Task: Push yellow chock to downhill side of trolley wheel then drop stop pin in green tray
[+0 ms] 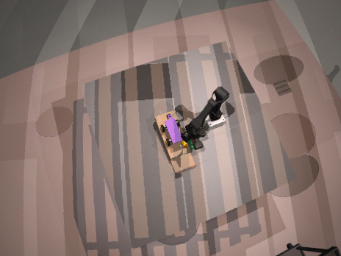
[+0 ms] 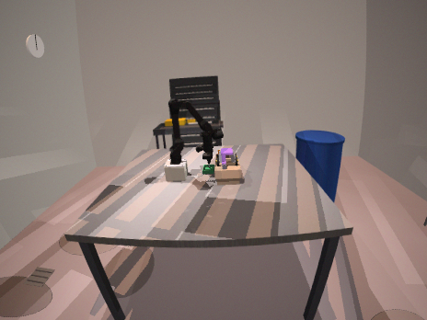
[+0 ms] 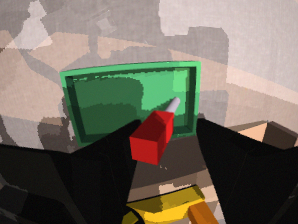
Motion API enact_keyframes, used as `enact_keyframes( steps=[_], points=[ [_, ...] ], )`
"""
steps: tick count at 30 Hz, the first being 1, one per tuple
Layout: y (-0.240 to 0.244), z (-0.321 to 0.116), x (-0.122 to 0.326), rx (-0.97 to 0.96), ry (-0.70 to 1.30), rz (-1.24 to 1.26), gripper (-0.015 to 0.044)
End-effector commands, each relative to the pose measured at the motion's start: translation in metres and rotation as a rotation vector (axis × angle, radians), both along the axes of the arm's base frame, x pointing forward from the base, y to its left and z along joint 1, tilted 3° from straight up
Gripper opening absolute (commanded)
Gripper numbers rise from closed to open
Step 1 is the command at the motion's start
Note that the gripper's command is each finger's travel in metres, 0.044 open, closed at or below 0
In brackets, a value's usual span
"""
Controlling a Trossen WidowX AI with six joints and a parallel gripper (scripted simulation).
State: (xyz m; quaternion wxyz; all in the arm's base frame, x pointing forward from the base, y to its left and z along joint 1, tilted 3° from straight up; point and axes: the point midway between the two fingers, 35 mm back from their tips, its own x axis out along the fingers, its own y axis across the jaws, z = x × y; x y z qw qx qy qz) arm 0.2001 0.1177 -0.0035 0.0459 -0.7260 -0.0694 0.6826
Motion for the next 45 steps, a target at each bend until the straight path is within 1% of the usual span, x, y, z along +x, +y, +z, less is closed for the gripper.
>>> enact_keyframes(
  steps=[1, 45],
  points=[
    [-0.002, -0.001, -0.001, 0.002, 0.003, 0.005, 0.0190],
    [-0.025, -0.013, 0.003, 0.000, 0.003, 0.005, 0.0190]
  ],
)
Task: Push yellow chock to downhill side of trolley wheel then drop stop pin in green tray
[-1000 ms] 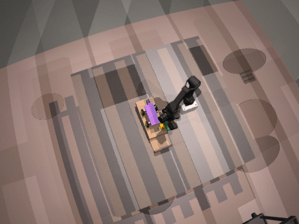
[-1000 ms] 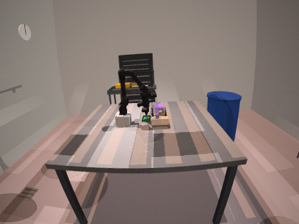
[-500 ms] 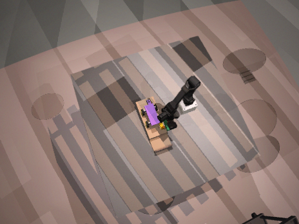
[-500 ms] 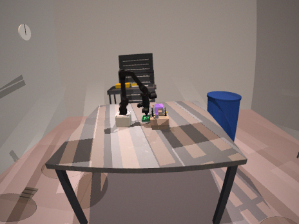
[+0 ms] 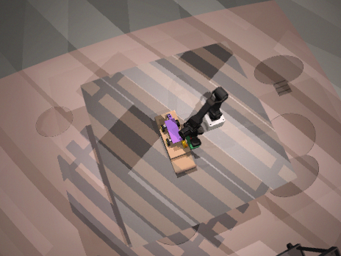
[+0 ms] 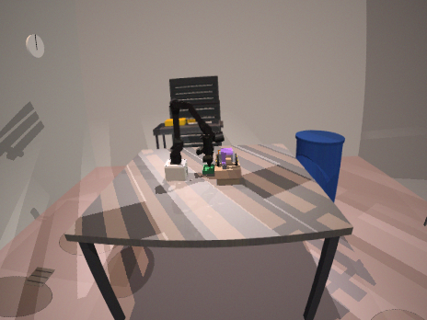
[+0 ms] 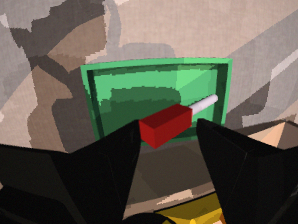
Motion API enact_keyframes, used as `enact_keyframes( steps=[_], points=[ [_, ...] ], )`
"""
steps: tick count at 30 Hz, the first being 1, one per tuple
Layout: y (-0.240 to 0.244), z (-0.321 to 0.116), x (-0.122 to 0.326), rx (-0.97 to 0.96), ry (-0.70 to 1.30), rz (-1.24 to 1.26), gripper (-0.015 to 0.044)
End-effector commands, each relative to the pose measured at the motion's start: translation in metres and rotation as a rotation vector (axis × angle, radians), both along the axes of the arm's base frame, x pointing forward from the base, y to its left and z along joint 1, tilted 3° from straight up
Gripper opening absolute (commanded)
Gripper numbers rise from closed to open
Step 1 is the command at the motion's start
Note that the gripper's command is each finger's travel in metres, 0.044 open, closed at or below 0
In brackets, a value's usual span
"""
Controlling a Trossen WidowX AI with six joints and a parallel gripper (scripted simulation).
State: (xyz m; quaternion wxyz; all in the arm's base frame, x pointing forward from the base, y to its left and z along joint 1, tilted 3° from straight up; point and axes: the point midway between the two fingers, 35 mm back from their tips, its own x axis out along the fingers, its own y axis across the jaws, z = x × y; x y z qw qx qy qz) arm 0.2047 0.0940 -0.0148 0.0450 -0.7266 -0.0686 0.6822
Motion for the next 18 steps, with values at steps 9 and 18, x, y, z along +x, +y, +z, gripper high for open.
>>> enact_keyframes(
  steps=[9, 18],
  points=[
    [-0.0051, -0.0051, -0.0010, 0.002, 0.004, 0.005, 0.0190],
    [-0.0086, -0.0086, -0.0015, 0.002, 0.004, 0.005, 0.0190]
  ],
)
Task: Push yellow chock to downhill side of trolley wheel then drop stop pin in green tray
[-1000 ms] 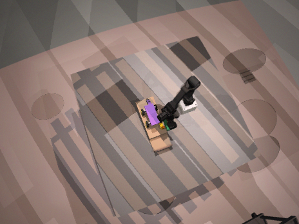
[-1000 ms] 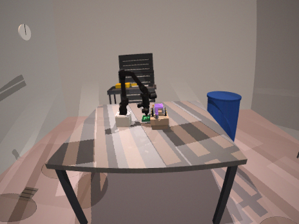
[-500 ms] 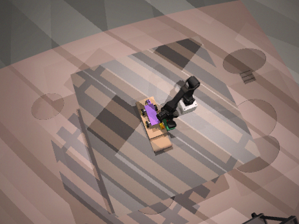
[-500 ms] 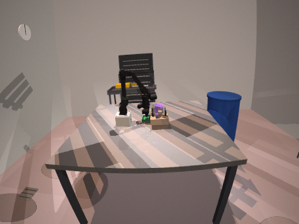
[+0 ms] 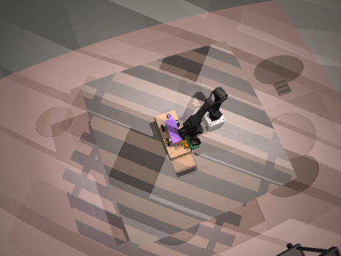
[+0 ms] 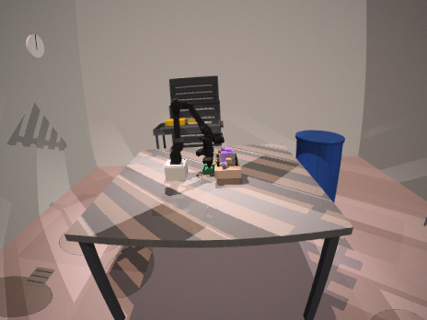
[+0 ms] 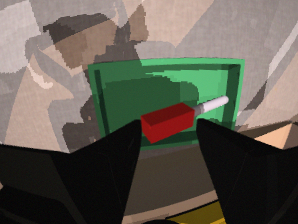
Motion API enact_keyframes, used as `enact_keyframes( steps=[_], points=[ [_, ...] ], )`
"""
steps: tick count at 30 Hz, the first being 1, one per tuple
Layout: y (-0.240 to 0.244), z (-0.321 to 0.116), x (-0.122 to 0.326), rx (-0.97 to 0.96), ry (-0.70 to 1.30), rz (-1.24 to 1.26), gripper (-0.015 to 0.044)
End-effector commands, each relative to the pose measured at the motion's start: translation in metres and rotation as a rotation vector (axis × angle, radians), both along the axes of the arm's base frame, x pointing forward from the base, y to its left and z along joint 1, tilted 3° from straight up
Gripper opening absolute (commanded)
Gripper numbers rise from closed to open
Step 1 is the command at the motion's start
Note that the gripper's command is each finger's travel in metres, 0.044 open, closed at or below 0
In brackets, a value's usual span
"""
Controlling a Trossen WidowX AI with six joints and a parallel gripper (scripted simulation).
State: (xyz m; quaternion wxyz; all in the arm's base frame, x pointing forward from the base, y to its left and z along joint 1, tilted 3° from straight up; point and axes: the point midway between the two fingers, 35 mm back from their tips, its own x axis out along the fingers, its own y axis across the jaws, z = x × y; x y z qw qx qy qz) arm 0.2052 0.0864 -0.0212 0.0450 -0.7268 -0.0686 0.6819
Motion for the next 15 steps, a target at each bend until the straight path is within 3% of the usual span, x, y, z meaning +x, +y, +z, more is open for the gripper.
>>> enact_keyframes(
  steps=[1, 7, 12, 15],
  points=[
    [-0.0012, -0.0025, -0.0022, 0.002, 0.005, 0.005, 0.0190],
    [-0.0025, -0.0042, -0.0030, 0.002, 0.005, 0.005, 0.0190],
    [-0.0018, -0.0022, -0.0005, 0.000, 0.000, 0.000, 0.0321],
    [-0.0018, -0.0022, -0.0005, 0.000, 0.000, 0.000, 0.0340]
  ],
)
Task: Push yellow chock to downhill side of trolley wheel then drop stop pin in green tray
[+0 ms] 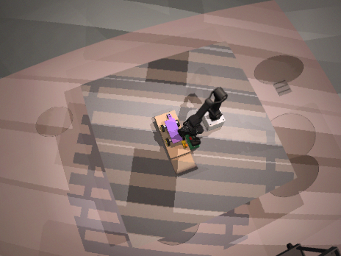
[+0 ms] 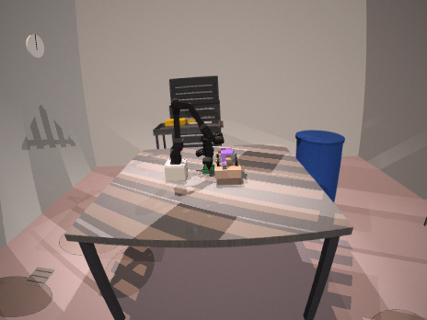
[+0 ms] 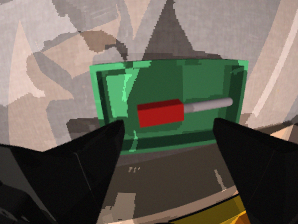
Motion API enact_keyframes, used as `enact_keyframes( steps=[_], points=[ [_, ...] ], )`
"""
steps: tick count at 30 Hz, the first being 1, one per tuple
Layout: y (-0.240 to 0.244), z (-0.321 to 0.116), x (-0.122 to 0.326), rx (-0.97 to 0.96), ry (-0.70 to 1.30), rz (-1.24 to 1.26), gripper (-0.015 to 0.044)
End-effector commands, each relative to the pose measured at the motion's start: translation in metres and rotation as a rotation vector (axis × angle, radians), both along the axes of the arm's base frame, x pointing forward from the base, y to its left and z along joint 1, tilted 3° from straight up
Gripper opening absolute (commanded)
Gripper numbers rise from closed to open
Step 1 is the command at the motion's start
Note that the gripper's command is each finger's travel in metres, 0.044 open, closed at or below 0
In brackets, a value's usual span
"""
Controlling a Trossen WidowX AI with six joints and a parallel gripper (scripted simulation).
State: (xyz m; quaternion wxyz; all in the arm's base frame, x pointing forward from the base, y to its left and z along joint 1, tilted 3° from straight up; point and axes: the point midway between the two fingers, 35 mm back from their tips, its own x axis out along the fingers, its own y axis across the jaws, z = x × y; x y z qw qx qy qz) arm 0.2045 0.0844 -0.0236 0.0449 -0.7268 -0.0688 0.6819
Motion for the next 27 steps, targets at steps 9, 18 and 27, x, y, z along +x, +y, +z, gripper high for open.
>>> enact_keyframes(
  steps=[9, 18, 27],
  points=[
    [-0.001, 0.020, -0.004, 0.001, 0.004, 0.004, 0.0340],
    [-0.002, 0.042, -0.007, 0.002, 0.005, 0.004, 0.0440],
    [-0.002, 0.071, -0.010, 0.002, 0.005, 0.004, 0.0440]
  ],
)
